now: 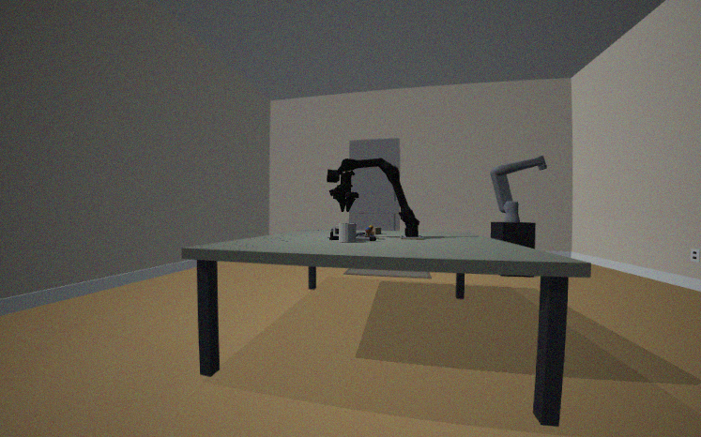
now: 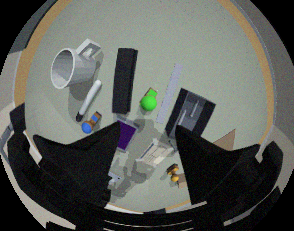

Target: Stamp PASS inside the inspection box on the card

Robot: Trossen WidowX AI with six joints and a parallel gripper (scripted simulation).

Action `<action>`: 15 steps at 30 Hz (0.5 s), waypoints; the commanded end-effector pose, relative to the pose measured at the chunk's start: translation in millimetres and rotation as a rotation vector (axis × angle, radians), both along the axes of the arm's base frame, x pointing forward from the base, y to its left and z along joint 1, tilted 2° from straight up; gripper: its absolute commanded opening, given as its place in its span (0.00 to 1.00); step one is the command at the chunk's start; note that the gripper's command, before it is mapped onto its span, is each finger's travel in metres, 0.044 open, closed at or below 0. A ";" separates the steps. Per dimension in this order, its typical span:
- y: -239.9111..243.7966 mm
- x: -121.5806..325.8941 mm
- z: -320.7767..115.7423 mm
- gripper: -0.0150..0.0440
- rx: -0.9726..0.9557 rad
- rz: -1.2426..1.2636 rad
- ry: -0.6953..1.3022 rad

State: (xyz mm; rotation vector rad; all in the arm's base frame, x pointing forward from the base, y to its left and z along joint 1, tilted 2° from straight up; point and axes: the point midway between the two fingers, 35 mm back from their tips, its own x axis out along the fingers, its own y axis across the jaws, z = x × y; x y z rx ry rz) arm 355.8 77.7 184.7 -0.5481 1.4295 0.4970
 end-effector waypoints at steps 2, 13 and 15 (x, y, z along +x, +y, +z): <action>-0.5 -0.1 0.9 0.71 -0.004 -0.005 0.003; 0.1 0.3 1.1 0.71 0.000 0.000 -0.001; 0.1 0.3 1.1 0.71 0.000 0.000 -0.001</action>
